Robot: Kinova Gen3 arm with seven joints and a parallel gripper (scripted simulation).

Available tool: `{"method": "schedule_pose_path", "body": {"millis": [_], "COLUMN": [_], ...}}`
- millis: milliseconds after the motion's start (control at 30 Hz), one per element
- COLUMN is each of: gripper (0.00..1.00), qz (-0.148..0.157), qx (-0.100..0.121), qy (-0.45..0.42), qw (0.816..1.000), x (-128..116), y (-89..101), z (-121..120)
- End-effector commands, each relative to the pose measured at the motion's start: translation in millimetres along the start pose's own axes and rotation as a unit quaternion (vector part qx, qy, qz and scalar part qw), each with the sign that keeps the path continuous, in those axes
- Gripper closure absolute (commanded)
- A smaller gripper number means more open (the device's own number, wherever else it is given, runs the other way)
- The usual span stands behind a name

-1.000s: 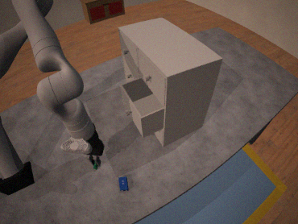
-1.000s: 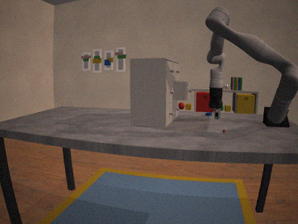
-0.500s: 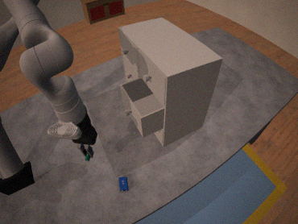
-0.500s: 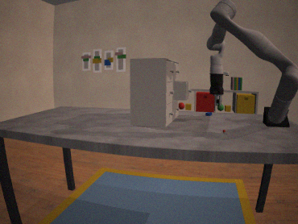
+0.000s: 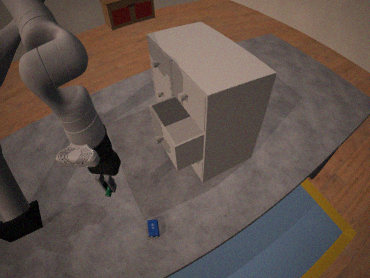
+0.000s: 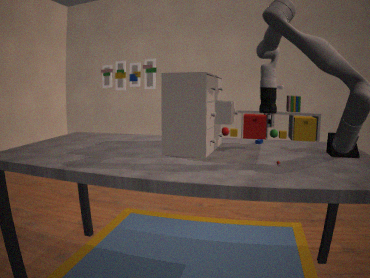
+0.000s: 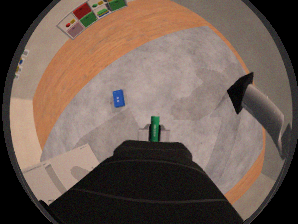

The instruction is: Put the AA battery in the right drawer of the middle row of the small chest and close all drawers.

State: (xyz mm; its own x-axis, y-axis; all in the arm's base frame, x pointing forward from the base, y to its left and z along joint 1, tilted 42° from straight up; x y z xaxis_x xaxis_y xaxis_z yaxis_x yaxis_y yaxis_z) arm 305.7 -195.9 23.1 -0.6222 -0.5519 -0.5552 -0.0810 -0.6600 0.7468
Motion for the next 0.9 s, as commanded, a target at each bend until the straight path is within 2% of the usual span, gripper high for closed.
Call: {"method": "schedule_pose_path", "body": {"millis": [0,533,700,867], "gripper": [0.69,0.69,0.69,0.69], "qz": [0.000,0.000,0.000,0.000], "qx": [0.001,0.001,0.001,0.001], "qy": [-0.002,-0.109,-0.184,-0.265], "qw": [1.000,0.994,0.983,0.964], "x": [0,-14,-25,-38], "y": [0.9,1.3,1.5,1.6], "z": [0,-6,-9,-13]}}
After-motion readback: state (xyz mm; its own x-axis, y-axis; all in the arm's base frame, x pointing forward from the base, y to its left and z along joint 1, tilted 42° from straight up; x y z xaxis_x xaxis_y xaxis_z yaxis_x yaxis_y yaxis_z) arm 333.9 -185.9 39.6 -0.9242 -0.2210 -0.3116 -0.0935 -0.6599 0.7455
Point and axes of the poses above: the point where the finger pads meet when closed, its own y axis back along the fingers, its own z axis across the jaws, x = y × z, the point moved 5 cm from there along y, back along the fingers, and after that the axes turned 2 degrees about y, right-handed, at the moved point
